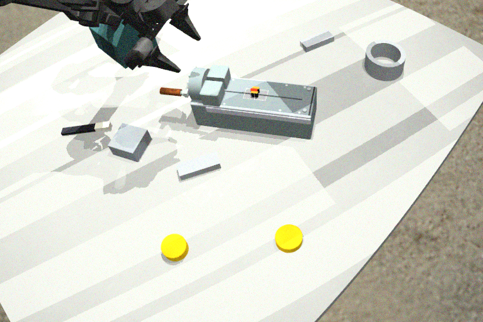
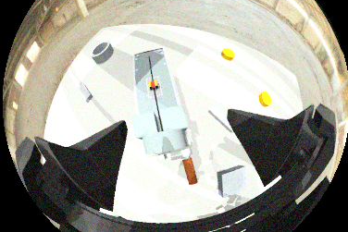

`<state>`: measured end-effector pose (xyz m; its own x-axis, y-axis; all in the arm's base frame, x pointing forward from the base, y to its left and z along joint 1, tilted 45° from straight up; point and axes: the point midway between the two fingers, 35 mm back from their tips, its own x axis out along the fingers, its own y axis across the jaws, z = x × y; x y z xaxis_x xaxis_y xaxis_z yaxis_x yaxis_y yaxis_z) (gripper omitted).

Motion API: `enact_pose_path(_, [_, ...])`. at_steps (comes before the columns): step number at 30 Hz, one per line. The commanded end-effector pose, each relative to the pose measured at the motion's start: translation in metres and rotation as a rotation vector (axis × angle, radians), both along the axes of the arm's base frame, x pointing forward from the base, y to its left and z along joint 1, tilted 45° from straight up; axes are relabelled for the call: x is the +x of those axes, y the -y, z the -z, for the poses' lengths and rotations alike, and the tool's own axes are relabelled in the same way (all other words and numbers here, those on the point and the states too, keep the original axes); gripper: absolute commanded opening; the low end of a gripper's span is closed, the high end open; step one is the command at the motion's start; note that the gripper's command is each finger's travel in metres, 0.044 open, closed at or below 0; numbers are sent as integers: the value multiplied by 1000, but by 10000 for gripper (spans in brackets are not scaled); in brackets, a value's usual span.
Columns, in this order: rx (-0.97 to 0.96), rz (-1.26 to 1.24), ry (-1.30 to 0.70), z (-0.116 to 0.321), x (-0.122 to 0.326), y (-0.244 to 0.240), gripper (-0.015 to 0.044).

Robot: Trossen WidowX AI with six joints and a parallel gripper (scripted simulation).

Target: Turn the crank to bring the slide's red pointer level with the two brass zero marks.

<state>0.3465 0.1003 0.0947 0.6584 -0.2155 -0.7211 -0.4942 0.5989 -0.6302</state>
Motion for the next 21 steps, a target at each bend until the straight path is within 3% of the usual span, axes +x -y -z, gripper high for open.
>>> enact_pose_path(1, [-5, -47, -19, -8, -14, 13, 440])
enact_pose_path(12, [-12, -128, -38, -19, -38, 34, 440])
enact_pose_path(21, [-12, -127, -39, 10, -30, 61, 440])
